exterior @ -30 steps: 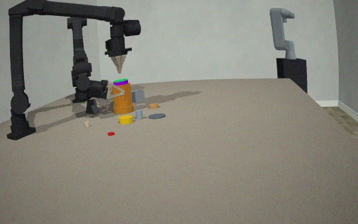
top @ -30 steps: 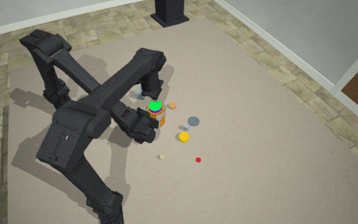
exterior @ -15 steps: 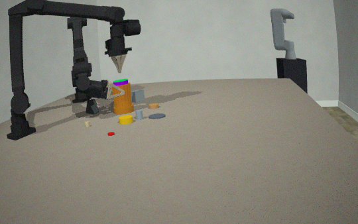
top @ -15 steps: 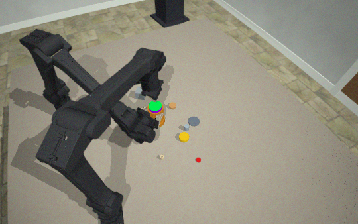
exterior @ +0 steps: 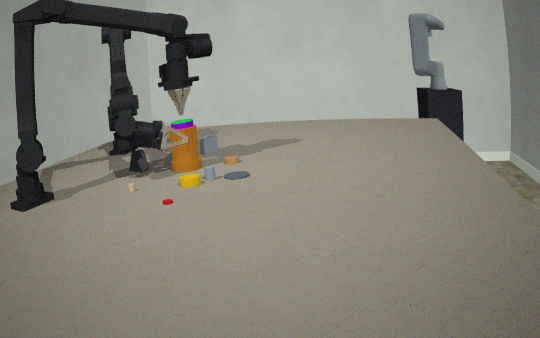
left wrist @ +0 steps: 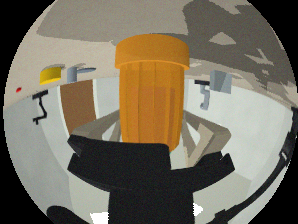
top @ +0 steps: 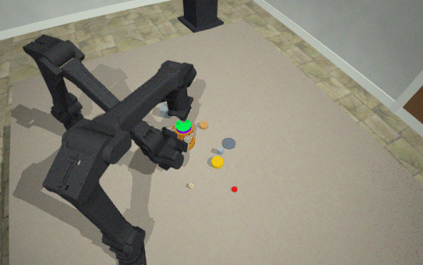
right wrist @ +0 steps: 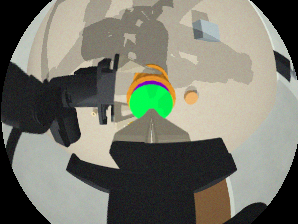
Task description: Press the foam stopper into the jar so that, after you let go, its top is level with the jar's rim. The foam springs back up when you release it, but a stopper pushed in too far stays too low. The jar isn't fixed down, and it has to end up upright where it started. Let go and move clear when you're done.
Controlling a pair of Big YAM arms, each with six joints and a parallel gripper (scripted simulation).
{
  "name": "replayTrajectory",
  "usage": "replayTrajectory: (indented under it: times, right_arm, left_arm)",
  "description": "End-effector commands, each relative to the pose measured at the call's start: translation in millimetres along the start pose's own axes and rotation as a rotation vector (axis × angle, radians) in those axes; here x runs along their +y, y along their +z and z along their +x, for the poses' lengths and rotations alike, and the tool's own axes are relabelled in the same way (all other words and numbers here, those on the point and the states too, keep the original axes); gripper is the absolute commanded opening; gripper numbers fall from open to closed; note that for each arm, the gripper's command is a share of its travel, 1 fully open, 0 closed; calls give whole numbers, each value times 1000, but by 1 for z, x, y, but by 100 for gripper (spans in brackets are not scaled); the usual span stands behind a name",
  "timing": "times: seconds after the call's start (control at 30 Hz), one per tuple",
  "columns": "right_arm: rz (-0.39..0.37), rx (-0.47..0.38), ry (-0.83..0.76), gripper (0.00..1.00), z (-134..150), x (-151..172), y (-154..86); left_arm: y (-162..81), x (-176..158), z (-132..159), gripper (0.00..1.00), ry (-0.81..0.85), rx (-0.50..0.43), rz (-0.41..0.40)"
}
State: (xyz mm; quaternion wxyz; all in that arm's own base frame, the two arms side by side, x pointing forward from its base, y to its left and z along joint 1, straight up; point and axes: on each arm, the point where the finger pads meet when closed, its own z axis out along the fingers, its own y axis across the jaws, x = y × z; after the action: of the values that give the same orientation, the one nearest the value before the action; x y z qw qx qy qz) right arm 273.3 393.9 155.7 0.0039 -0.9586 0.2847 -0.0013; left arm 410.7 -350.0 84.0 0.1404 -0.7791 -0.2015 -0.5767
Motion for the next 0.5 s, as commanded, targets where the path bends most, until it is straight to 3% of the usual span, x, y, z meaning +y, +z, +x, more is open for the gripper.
replayTrajectory:
  times: [0.0, 0.47]
  right_arm:
    - [-16, -5, -1, 0, 4, -3, 16]
    - [-19, -5, -2, 0, 4, -3, 26]
  left_arm:
    - [-8, 16, 11, 64, 20, 2, -19]
    - [-8, 16, 11, 64, 20, 2, -19]
